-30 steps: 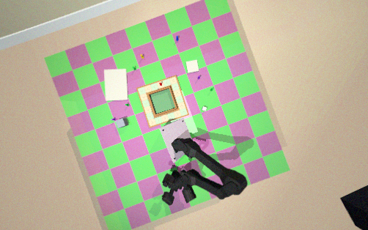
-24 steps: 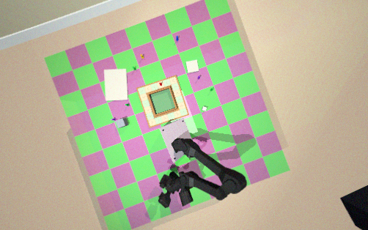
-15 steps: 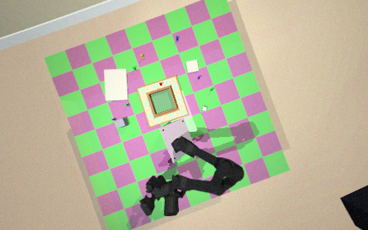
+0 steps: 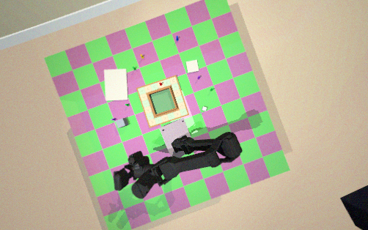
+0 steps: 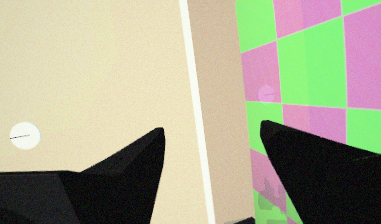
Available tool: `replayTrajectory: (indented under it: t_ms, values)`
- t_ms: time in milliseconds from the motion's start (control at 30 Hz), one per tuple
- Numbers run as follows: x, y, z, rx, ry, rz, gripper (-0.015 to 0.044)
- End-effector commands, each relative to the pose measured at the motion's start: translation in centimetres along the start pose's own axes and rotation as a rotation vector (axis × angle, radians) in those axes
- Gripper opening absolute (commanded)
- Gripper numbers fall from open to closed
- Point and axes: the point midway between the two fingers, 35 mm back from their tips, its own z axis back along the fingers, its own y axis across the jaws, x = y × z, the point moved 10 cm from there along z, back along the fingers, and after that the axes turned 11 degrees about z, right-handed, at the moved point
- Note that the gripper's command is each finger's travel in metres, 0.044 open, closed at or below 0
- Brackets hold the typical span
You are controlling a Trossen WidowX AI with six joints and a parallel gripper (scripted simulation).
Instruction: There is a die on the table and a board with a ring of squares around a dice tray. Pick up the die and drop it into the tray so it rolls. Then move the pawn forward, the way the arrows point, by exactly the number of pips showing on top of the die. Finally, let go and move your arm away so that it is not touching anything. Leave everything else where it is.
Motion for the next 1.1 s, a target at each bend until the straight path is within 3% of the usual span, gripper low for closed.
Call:
replayTrajectory:
  t_ms: [0,267,567,833,1067]
  values:
    - [4.0,0.2,0.2,-0.041,-0.088,-0.017,0.0275]
    - [14.4,-2.8,2.3,-0.235,-0.280,-0.058,0.0275]
    - [22.6,-10.0,7.6,-0.534,-0.394,-0.115,0.0275]
    - [25.7,-17.3,14.2,-0.809,-0.386,-0.182,0.0275]
    - [24.8,-22.9,20.7,-1.038,-0.297,-0.260,0.0275]
